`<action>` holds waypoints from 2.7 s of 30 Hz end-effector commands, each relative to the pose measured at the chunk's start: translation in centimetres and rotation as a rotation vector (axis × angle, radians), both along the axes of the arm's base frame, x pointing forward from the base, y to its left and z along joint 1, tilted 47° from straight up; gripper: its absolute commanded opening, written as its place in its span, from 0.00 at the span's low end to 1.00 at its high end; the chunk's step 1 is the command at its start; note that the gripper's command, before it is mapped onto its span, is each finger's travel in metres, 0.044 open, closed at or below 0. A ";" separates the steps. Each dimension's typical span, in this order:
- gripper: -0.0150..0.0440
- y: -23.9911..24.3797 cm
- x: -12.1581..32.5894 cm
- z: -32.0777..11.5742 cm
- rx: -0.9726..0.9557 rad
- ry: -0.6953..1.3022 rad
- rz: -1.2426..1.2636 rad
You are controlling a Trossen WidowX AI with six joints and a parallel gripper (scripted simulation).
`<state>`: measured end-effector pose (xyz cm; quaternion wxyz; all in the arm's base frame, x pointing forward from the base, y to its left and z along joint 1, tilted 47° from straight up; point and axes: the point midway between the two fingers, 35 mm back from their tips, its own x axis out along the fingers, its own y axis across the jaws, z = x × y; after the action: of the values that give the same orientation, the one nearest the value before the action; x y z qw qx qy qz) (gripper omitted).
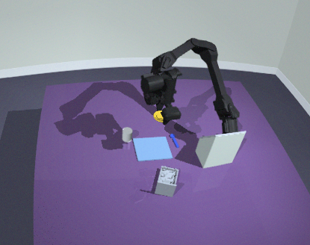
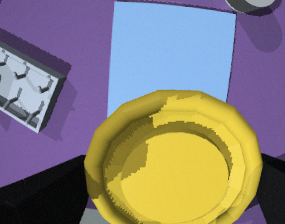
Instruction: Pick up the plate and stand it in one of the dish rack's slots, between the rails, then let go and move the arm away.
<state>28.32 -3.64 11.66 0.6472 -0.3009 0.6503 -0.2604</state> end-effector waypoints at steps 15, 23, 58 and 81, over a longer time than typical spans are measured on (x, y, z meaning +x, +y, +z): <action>0.25 2.1 -0.5 -1.8 -0.003 0.441 0.426; 0.25 2.9 -0.8 -2.7 -0.008 0.641 0.616; 0.25 6.0 -2.8 -6.1 -0.038 1.516 1.445; 0.25 7.1 -3.9 -7.6 -0.048 1.905 1.805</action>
<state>24.62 3.45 4.24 -0.1197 -0.7064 0.4199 0.5571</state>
